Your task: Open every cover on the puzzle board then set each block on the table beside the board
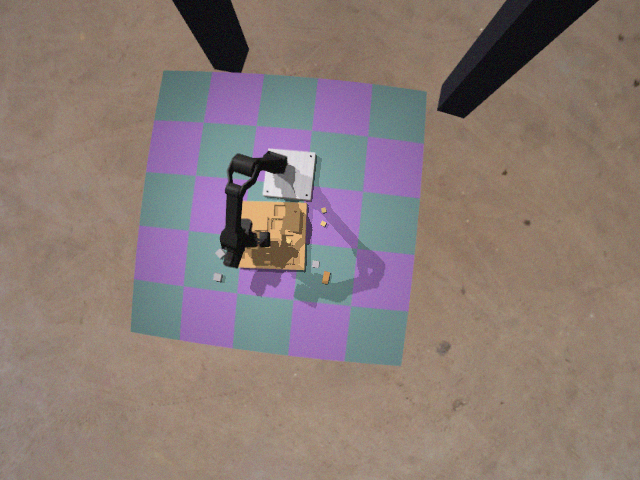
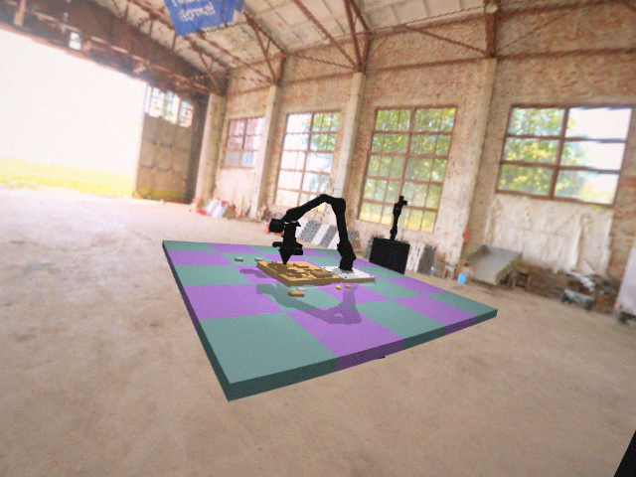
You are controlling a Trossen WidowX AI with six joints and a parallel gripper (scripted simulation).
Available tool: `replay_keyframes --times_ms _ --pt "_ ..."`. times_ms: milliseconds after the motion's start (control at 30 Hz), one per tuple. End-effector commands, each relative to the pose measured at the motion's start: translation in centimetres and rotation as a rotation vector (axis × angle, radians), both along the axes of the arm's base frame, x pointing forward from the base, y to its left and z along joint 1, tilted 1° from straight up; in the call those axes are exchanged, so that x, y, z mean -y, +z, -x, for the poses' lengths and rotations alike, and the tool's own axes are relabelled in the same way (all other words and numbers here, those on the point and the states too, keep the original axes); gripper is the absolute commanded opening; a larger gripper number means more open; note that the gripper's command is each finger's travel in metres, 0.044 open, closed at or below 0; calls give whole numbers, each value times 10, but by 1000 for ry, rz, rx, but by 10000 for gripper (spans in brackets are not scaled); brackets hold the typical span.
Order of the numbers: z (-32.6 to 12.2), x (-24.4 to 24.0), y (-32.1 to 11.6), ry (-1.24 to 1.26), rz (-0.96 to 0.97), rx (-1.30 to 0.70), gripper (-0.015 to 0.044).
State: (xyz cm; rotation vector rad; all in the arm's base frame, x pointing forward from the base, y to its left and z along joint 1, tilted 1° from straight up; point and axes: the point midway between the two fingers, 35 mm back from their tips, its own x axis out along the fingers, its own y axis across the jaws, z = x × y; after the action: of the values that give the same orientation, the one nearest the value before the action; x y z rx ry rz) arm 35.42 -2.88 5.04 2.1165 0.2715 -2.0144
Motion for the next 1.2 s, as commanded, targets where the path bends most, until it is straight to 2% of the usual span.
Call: replay_keyframes --times_ms 0,1167 --pt "0 -1 -2 -3 -3 -2 0" --pt "-48 -4 -1 -3 -3 2 0"
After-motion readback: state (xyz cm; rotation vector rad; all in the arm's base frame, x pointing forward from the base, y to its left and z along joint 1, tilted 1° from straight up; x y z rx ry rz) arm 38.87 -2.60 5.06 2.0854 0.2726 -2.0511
